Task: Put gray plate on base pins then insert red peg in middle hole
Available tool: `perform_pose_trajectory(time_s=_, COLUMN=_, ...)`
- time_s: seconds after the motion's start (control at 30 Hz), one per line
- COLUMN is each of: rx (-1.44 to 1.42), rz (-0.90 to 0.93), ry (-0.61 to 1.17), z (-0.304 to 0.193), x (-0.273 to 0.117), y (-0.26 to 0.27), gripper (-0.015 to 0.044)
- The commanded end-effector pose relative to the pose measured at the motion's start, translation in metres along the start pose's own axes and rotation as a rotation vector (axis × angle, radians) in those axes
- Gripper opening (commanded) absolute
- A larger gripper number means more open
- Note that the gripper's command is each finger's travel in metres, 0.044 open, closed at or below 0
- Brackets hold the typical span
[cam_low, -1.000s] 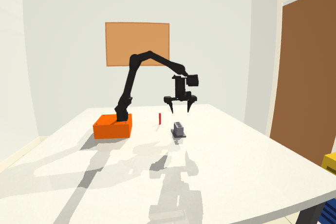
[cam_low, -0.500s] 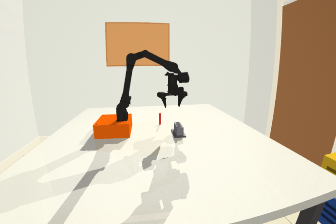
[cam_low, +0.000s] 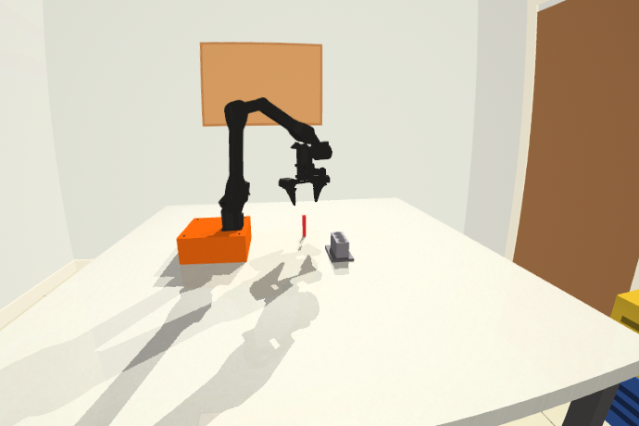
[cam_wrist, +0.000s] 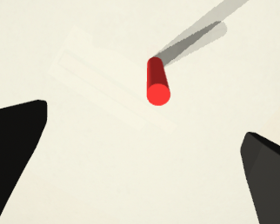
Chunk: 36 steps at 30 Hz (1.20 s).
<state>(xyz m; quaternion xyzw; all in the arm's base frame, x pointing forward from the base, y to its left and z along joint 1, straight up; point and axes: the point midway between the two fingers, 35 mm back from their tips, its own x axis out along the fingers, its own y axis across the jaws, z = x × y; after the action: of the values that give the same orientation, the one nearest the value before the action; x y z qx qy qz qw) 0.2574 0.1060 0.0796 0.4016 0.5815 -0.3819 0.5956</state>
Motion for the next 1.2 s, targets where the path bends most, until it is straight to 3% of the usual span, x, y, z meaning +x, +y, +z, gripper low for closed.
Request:
perform_pose_trajectory(time_s=0.0, rx=0.001, rz=-0.012, ry=0.001, z=-0.002, x=0.013, y=-0.004, gripper=0.044)
perform_pose_trajectory(time_s=1.17, rx=0.001, rz=-0.012, ry=0.001, z=-0.001, x=0.07, y=-0.005, gripper=0.044)
